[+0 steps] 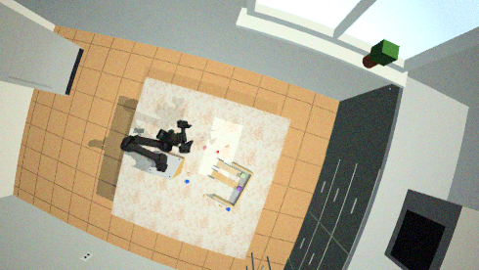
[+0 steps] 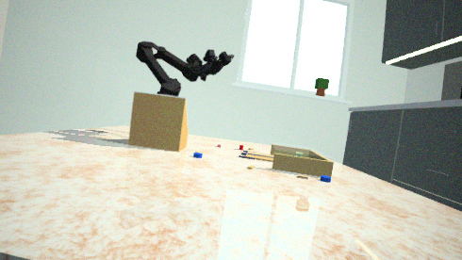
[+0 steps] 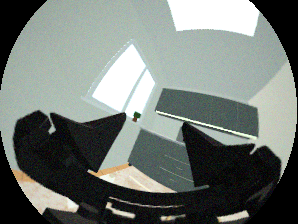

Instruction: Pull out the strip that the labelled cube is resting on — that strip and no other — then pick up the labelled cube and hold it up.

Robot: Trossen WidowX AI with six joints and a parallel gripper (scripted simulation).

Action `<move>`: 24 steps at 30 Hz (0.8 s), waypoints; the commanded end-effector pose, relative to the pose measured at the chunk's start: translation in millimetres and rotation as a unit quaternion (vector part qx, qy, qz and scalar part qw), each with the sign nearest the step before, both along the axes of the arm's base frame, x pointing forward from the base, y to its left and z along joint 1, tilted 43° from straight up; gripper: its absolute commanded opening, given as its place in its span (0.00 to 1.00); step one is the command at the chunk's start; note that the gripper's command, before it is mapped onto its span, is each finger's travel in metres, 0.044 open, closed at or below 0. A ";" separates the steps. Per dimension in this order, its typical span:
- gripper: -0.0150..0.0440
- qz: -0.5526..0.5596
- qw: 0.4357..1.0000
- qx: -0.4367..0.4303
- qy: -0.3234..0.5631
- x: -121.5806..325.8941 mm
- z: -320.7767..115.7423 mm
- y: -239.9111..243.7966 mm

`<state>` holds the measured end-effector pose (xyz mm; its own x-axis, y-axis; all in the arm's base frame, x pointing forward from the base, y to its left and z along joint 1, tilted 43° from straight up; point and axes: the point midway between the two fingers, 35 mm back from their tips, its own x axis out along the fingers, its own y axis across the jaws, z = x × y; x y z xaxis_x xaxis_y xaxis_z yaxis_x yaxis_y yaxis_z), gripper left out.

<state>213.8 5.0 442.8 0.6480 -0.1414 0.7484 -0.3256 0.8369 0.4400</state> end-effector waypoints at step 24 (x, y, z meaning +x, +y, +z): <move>0.93 0.230 0.781 0.011 0.581 92.3 -381.3 -78.6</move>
<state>325.9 -72.5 93.2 0.9153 0.2343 -0.3276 -0.0006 0.8141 0.5807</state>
